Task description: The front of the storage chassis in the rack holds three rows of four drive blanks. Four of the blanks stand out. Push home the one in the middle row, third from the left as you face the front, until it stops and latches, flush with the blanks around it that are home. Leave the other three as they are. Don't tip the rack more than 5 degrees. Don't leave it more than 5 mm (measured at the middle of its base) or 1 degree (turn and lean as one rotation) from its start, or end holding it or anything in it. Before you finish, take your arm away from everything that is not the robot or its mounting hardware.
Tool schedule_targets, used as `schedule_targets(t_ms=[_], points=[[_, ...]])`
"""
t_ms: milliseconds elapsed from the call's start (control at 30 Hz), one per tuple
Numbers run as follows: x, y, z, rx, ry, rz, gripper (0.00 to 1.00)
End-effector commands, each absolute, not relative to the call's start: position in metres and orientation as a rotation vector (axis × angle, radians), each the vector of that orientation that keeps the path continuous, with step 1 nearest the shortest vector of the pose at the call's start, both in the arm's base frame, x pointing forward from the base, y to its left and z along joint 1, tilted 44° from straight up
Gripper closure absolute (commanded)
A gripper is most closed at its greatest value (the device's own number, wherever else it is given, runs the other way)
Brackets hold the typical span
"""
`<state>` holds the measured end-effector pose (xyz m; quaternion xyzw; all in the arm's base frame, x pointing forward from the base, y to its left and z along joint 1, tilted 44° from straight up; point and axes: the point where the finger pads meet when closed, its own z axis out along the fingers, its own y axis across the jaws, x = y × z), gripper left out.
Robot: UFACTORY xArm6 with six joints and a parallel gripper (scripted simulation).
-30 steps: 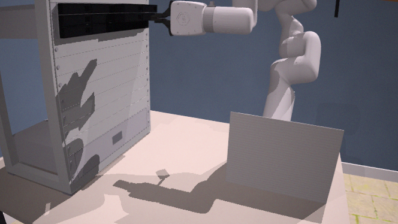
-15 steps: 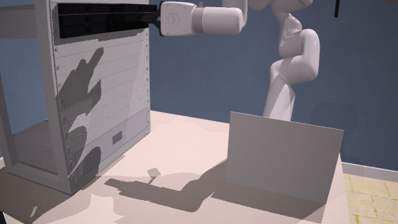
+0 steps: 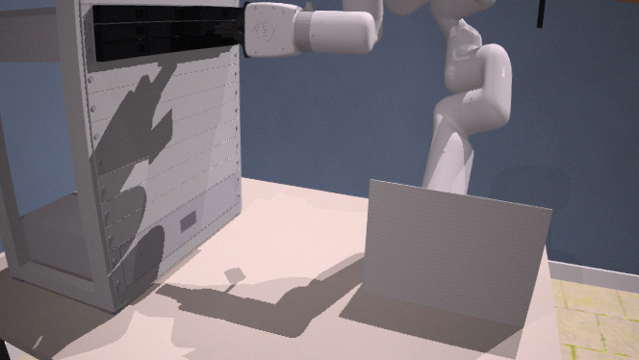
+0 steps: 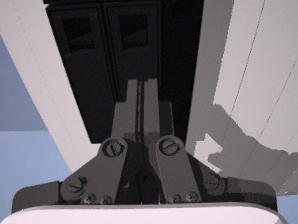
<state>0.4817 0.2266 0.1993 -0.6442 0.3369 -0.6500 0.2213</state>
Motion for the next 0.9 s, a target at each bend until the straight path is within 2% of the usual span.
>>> schedule_targets(t_ms=[0, 867], points=[[0.482, 0.227, 0.201, -1.776, 0.931, -1.797, 1.00], [0.498, 0.225, 0.200, -1.776, 0.931, -1.797, 1.00]])
